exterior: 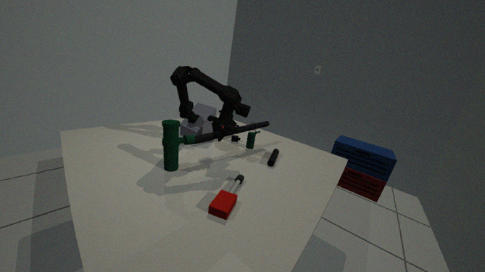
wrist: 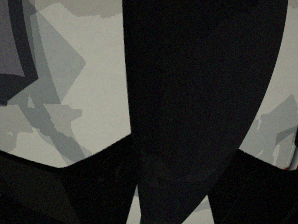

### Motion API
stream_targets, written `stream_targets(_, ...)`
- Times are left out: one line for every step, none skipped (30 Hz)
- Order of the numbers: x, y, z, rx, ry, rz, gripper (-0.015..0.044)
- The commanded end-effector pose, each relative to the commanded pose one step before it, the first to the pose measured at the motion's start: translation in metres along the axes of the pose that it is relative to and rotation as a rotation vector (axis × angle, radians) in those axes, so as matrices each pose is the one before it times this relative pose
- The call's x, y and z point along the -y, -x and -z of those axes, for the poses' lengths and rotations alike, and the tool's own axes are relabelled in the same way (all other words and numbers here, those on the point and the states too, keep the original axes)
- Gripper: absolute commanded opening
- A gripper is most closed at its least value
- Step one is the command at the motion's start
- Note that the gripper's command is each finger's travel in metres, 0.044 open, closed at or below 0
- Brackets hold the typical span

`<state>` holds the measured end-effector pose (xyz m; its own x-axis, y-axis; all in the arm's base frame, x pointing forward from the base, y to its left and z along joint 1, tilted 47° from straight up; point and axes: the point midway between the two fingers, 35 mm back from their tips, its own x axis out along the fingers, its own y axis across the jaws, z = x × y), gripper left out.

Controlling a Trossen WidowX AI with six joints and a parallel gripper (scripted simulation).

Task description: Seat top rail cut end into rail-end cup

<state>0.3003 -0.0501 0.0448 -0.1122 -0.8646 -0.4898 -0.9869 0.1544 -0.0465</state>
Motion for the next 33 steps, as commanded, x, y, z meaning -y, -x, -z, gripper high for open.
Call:
stream_targets(0.00045, 0.00229, 0.00291, -0.00978, 0.0007, 0.00566, 0.0)
stream_targets(0.00002, 0.00007, 0.0001, -0.00014, 0.0, 0.00001, 0.0)
stream_targets(0.00002, 0.00007, 0.0001, -0.00014, 0.0, 0.00001, 0.0)
stream_targets(0.00002, 0.00006, 0.0001, -0.00012, 0.0, 0.00001, 0.0)
stream_targets(0.00002, 0.00006, 0.0001, -0.00012, 0.0, 0.00001, 0.0)
stream_targets(0.00002, 0.00006, 0.0001, -0.00012, 0.0, 0.00001, 0.0)
stream_targets(0.00002, 0.00006, 0.0001, -0.00011, 0.0, 0.00001, 0.0)
stream_targets(0.00002, 0.00006, 0.0001, -0.00011, 0.0, 0.00001, 0.0)
stream_targets(0.00002, 0.00006, 0.0001, -0.00009, 0.0, 0.00001, 0.0)
stream_targets(0.00002, 0.00006, 0.0001, -0.00009, 0.0, 0.00001, 0.0)
stream_targets(0.00002, 0.00006, 0.0001, -0.00008, 0.0, 0.00001, 0.0)
stream_targets(0.00002, 0.00006, 0.0001, -0.00008, 0.0, 0.00001, 0.0)
stream_targets(0.00002, 0.00006, 0.0001, -0.00006, 0.0, 0.0, 0.0)
stream_targets(0.00002, 0.00006, 0.0001, -0.00006, 0.0, 0.0, 0.0)
stream_targets(0.00002, 0.00006, 0.0001, -0.00006, 0.0, 0.0, 0.0)
stream_targets(0.00002, 0.00006, 0.00011, -0.00004, 0.0, 0.0, 0.0)
stream_targets(0.00002, 0.00006, 0.00011, -0.00004, 0.0, 0.0, 0.0)
stream_targets(0.00002, 0.00005, 0.00011, -0.00002, 0.0, 0.0, 0.0)
stream_targets(0.00002, 0.00006, 0.00011, -0.00002, 0.0, 0.0, 0.0)
stream_targets(0.00002, 0.00005, 0.00011, -0.00001, 0.0, 0.0, 0.0)
stream_targets(0.00002, 0.00005, 0.00011, -0.00001, 0.0, 0.0, 0.0)
stream_targets(0.00002, 0.00005, 0.00011, 0.0, 0.0, 0.0, 0.0)
stream_targets(0.00002, 0.00005, 0.00011, 0.0, 0.0, 0.0, 0.0)
stream_targets(0.00002, 0.00005, 0.00011, 0.0, 0.0, 0.0, 0.0)
stream_targets(0.00002, 0.00005, 0.00011, 0.0, 0.0, 0.0, 0.0)
stream_targets(0.00002, 0.00005, 0.00011, 0.0, 0.0, 0.0, 0.0)
stream_targets(0.00002, 0.00005, 0.00011, 0.0, 0.0, 0.0, 0.0)
stream_targets(0.00002, 0.00005, 0.00011, 0.0, 0.0, 0.0, 0.0)
stream_targets(0.00003, 0.00006, 0.0001, -0.00003, 0.0, 0.0, 0.0)
stream_targets(0.00003, 0.00007, 0.00007, -0.0001, 0.0, 0.00001, 0.0)
stream_targets(0.00003, 0.00007, 0.00005, -0.00015, 0.0, 0.00002, 0.0)
stream_targets(0.00003, 0.00008, 0.00005, -0.00018, 0.0001, 0.00002, 0.0)
stream_targets(0.00003, 0.00009, 0.00005, -0.00019, 0.0001, 0.00002, 0.0)
